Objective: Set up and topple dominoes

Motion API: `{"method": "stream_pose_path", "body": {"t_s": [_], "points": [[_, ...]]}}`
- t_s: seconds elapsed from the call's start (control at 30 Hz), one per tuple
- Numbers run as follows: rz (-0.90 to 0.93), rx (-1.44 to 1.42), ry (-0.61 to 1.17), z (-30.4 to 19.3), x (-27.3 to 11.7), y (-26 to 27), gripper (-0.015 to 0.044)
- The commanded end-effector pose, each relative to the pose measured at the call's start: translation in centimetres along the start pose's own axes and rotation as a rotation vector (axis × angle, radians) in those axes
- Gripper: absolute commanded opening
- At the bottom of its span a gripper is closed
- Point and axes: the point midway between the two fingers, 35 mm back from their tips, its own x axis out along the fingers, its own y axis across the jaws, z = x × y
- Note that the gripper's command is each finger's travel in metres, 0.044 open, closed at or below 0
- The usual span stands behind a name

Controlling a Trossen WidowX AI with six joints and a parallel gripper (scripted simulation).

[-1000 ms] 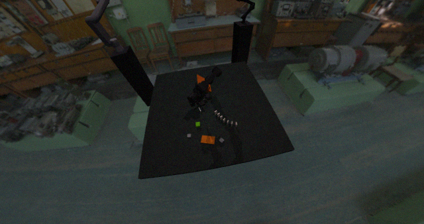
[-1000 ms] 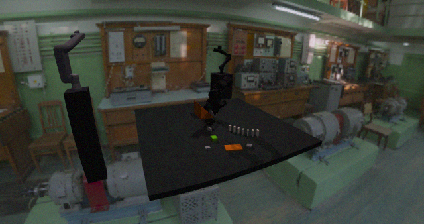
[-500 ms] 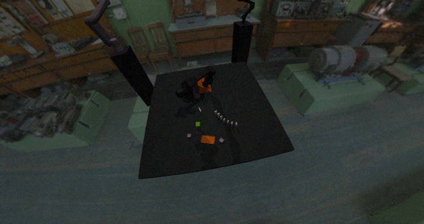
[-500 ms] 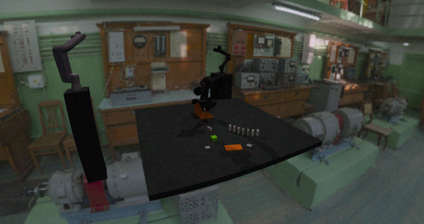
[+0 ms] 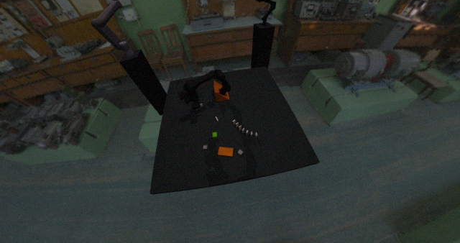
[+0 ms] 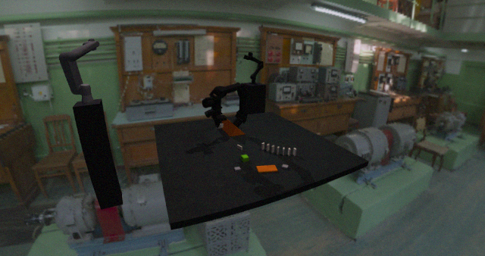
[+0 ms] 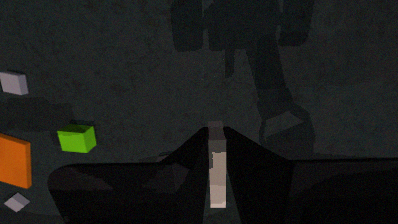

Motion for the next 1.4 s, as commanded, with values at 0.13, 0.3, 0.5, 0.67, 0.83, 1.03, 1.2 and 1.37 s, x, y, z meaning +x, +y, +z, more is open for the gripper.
{"method": "stream_pose_path", "body": {"t_s": [0.13,0.3,0.5,0.67,0.83,1.03,1.2,1.37], "points": [[-0.006,0.099,-0.005,0.9,0.2,-0.7,0.0029],[-0.043,0.089,-0.056,1.2,0.9,-0.7,0.0029],[-0.102,0.075,-0.146,1.6,1.9,-0.6,0.0029],[-0.145,0.065,-0.225,1.9,2.7,-0.6,0.0029],[-0.183,0.056,-0.306,2.2,3.3,-0.5,0.0029],[-0.221,0.047,-0.406,2.5,4.0,-0.4,0.0029],[-0.246,0.041,-0.492,2.7,4.4,-0.3,0.0029],[-0.265,0.037,-0.579,2.7,4.7,-0.2,0.0029]]}}
